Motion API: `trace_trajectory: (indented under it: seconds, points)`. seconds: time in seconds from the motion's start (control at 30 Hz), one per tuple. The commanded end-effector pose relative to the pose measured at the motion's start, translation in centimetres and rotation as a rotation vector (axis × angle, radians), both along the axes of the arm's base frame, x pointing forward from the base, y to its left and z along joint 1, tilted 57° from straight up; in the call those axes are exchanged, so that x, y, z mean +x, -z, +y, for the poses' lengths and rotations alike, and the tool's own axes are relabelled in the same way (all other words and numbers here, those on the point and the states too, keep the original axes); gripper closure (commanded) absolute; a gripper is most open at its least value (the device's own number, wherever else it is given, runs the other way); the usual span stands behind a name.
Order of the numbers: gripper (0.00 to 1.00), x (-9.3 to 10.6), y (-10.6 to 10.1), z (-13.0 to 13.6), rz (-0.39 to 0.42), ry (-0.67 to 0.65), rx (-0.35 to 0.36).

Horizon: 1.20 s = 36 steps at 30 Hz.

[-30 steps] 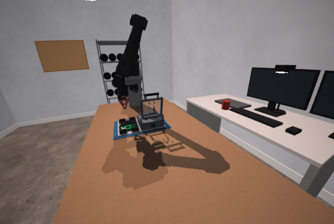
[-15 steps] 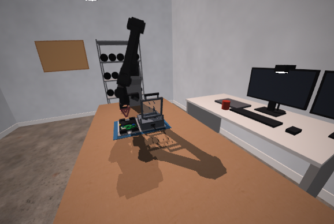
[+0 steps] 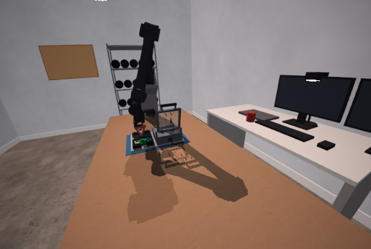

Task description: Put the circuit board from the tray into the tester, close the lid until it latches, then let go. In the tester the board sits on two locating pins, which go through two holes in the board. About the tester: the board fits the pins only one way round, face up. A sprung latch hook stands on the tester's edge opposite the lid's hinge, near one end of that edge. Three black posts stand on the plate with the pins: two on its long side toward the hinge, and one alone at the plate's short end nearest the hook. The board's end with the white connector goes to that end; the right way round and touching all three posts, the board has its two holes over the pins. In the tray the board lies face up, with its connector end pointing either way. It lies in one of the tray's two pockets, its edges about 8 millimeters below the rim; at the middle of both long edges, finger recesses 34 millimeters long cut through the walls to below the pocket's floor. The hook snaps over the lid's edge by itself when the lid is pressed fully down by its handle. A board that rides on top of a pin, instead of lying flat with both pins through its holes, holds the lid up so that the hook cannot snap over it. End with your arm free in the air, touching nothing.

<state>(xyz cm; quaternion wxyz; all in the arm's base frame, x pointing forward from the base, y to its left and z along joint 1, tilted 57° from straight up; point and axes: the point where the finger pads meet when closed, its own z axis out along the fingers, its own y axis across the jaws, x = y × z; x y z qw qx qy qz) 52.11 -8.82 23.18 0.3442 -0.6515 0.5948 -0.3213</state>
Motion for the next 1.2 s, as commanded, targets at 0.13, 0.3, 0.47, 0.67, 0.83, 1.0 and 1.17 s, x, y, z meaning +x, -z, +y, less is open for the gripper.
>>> trace_trajectory:
  seconds: [0.13,0.3,0.47,0.67,0.83,1.0,1.17]
  points:
    - [0.08,1.68,-0.75,0.7,-0.028,-0.005,0.009]
    - [0.08,1.97,-0.5,0.74,-0.028,-0.005,0.009]
    - [0.08,2.02,-0.32,0.76,-0.026,-0.005,0.01]
    - [0.08,1.99,-0.25,0.78,-0.024,-0.005,0.01]
    - [0.08,1.97,-0.22,0.78,-0.023,-0.006,0.01]
    - [0.08,1.96,-0.2,0.79,-0.022,-0.006,0.011]
    - [0.08,1.96,-0.19,0.79,-0.022,-0.006,0.011]
